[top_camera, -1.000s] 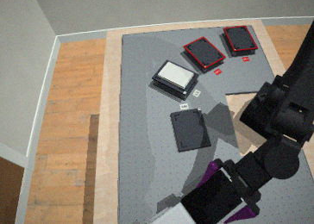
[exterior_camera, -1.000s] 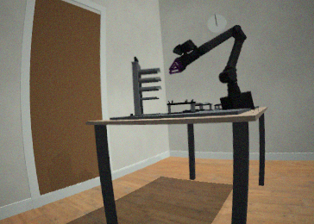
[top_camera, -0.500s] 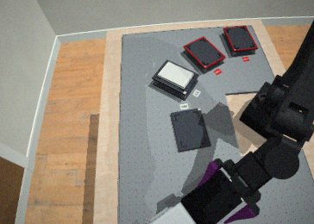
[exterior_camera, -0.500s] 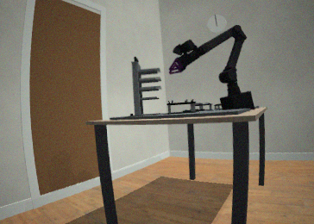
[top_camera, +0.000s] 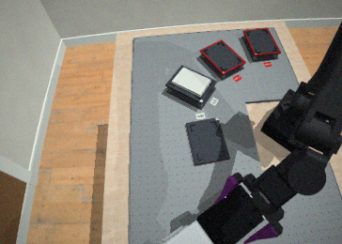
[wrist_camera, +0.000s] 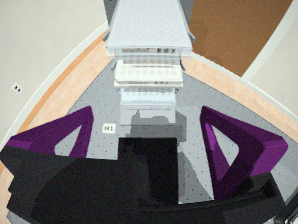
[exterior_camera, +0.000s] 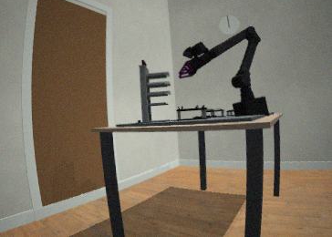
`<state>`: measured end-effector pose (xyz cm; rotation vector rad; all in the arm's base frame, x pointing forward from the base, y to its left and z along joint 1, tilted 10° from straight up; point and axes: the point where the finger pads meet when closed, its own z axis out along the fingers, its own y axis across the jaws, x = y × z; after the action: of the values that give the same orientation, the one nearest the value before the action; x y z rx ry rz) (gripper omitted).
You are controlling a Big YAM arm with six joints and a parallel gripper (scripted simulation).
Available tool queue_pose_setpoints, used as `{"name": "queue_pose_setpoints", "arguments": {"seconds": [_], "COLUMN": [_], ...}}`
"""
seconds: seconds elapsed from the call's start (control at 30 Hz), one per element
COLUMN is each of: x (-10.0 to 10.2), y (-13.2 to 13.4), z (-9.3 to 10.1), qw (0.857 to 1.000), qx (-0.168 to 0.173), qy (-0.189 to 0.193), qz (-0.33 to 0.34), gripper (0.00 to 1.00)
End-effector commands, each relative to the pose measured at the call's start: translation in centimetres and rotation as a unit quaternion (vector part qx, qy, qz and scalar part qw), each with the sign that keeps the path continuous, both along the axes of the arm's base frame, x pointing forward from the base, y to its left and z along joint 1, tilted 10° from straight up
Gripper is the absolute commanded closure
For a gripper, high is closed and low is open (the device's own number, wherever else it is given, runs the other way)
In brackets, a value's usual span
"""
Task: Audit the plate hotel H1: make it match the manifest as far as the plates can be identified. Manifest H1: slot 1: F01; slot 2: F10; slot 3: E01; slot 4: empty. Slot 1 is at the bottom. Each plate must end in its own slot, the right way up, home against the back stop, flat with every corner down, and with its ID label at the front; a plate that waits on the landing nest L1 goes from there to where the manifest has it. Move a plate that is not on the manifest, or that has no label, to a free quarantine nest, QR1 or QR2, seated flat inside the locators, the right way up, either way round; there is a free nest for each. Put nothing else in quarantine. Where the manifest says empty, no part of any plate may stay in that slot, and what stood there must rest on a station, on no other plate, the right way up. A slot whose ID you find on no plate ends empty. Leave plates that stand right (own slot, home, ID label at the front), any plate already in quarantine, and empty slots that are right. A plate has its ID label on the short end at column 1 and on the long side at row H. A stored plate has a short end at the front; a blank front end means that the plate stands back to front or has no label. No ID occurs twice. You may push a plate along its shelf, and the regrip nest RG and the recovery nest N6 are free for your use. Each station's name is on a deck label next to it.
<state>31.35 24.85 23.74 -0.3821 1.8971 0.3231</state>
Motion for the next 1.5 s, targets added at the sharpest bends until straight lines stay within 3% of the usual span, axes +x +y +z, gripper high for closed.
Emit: {"name": "queue_pose_setpoints", "arguments": {"seconds": [0.0,0.93,0.97,1.1,1.47], "x": [0.8,0.8,0.8,-0.8,-2.3], "y": [0.5,0.5,-0.1,-0.2,-0.9], "z": [2.7,2.7,1.8,0.9,0.6], "qw": [1.000,1.000,1.000,1.000,1.000], "qx": [0.021,0.021,0.016,0.012,0.013], "qy": [-0.021,-0.021,-0.020,-0.008,-0.007], "qz": [-0.002,-0.002,-0.007,0.000,0.000], "gripper": [0.00,0.00,0.00,0.00,0.00]}}
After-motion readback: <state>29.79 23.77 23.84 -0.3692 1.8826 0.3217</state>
